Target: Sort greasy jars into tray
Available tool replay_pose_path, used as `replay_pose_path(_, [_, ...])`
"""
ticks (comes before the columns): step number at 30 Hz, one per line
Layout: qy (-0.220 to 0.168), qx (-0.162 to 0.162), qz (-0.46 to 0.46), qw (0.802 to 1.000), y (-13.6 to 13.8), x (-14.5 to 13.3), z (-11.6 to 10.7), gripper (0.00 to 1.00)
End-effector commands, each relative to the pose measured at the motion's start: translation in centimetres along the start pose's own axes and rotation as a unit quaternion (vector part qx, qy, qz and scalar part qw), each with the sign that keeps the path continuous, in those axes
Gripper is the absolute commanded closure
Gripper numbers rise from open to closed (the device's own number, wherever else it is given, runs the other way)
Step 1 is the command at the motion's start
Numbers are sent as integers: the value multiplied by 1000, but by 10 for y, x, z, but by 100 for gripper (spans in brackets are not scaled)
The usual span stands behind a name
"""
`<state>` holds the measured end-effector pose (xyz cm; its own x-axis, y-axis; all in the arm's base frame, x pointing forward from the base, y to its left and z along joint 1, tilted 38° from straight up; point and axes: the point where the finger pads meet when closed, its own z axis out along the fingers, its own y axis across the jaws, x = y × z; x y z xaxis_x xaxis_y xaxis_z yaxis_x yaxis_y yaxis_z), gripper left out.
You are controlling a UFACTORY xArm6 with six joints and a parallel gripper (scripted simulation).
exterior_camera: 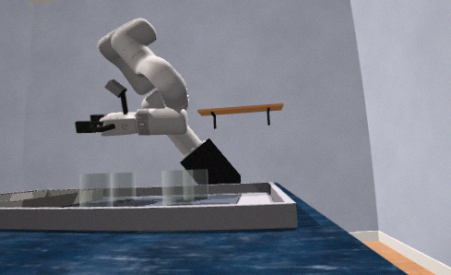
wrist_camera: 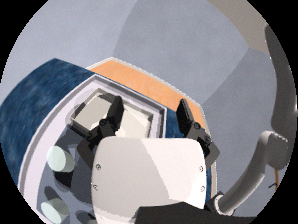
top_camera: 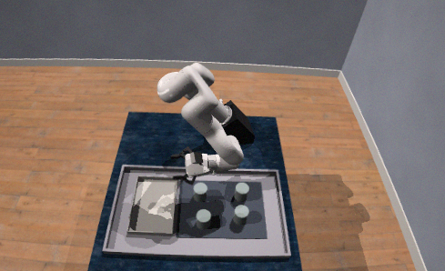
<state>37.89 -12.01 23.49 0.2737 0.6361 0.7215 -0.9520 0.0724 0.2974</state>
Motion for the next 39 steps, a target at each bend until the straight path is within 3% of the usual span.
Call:
replay_pose_path(1, [0, 0, 1, 1000, 0, 1, 0, 0])
replay_pose_path(34, [0, 0, 1, 1000, 0, 1, 0, 0])
replay_pose_path(39, [14, 34, 2, 999, -2, 5, -32, 0])
